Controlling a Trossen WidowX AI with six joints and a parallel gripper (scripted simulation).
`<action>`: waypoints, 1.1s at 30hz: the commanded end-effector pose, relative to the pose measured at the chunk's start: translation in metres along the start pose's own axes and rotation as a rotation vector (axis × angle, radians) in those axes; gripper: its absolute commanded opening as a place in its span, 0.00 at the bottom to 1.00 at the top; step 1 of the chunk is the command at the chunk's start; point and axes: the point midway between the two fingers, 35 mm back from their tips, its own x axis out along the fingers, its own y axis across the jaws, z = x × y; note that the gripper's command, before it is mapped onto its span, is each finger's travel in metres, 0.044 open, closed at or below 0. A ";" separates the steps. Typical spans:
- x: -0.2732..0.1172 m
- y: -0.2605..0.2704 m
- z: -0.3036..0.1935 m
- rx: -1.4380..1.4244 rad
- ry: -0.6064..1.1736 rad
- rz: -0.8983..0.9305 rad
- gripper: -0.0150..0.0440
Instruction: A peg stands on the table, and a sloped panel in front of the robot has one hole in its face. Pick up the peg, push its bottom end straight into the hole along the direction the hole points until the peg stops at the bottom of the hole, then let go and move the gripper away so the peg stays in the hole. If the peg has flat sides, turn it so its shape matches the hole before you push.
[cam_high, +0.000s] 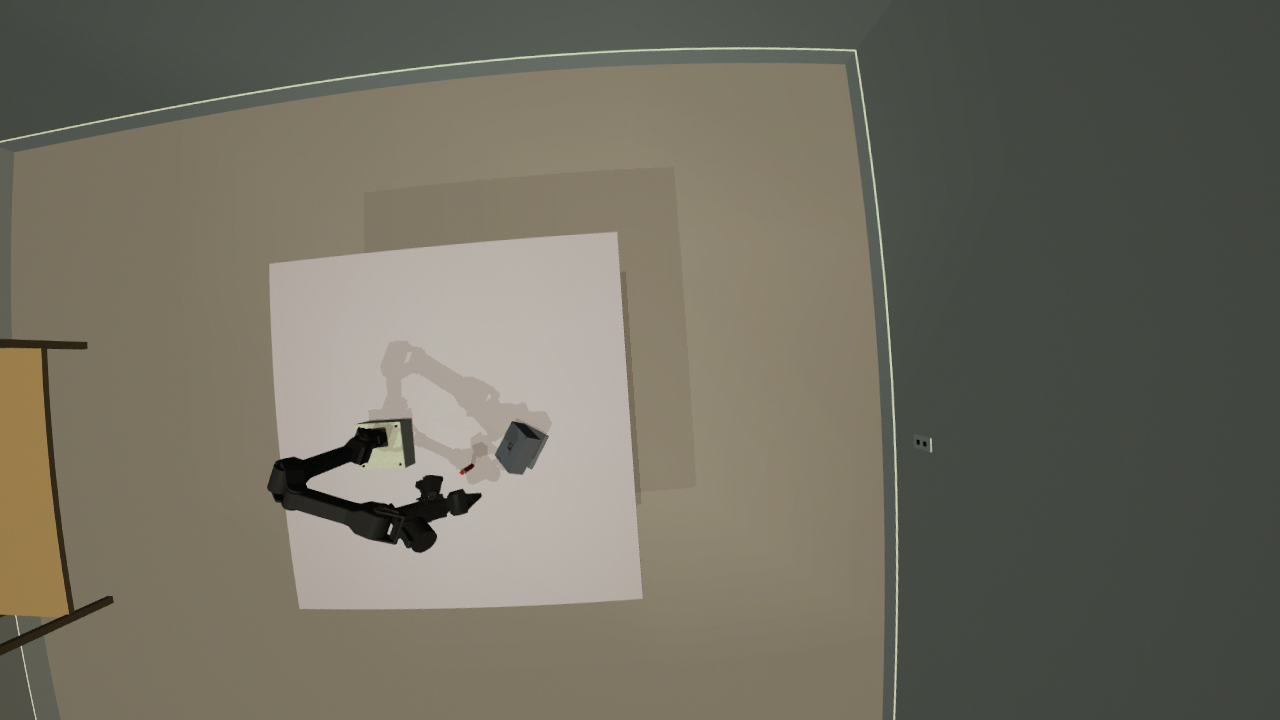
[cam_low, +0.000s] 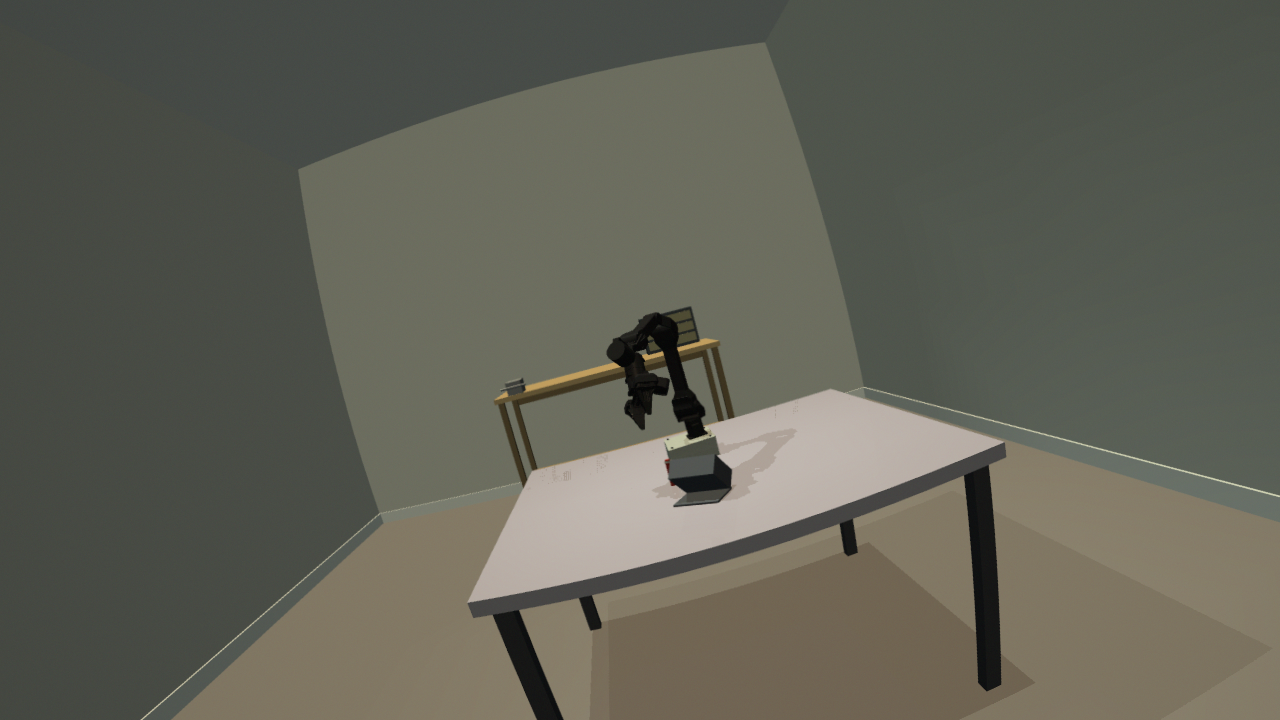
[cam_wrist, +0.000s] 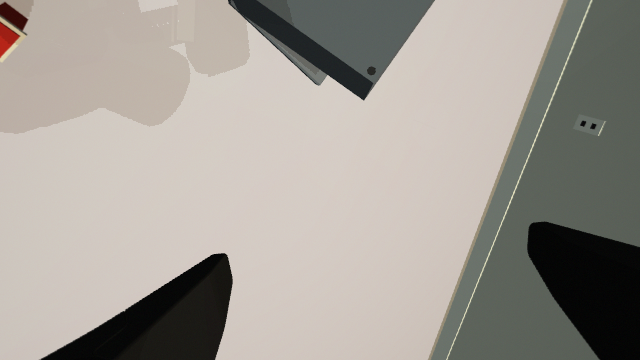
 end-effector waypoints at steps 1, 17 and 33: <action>0.018 0.022 0.014 -0.106 -0.054 0.106 1.00; 0.046 0.094 0.058 -0.496 -0.291 0.397 1.00; 0.052 0.113 0.069 -0.608 -0.378 0.465 1.00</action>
